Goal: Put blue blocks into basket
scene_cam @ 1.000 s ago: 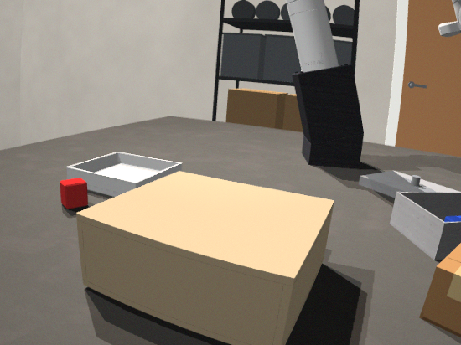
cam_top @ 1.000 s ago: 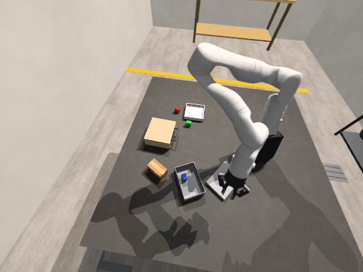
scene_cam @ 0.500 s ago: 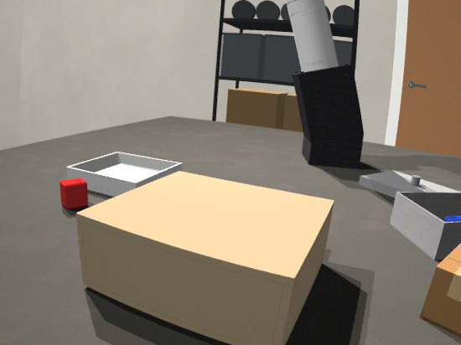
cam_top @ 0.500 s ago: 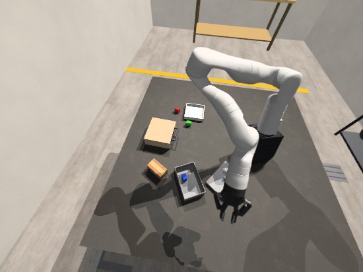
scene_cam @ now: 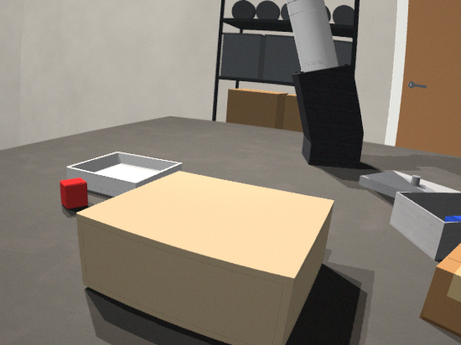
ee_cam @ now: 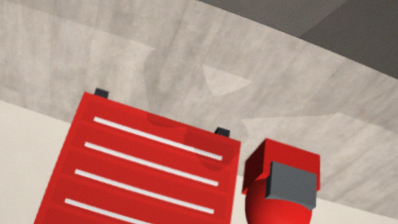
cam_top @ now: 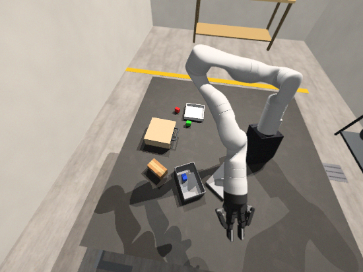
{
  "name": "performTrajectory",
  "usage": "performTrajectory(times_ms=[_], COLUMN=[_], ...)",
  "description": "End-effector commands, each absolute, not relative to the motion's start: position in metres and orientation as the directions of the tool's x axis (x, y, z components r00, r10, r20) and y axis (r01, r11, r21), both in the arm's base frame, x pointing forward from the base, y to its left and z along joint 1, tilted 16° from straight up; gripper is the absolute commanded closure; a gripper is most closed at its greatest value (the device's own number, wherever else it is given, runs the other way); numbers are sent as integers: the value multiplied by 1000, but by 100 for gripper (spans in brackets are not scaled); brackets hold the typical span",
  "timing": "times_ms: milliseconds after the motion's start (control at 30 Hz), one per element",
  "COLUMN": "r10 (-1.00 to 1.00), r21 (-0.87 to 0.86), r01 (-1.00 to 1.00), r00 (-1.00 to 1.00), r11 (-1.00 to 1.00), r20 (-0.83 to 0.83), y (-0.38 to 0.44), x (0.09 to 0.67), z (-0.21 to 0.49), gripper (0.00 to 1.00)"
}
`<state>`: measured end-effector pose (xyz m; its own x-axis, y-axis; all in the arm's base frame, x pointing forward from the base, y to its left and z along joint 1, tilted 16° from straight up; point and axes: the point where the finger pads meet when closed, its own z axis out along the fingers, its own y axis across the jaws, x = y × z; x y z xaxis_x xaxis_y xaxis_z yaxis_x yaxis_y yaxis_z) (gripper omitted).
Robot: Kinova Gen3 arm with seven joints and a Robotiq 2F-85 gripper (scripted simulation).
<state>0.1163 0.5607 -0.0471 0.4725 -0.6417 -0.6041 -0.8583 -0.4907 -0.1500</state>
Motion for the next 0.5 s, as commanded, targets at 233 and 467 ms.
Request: performTrajectory(times_ms=[233, 467], r10=[-300, -132], r21=[-273, -296], r01=[-507, -299], r00=[780, 870], r11=[-817, -907], r20=[-549, -475], y=[547, 523], x=[104, 112], z=[-46, -56], gripper=[60, 60])
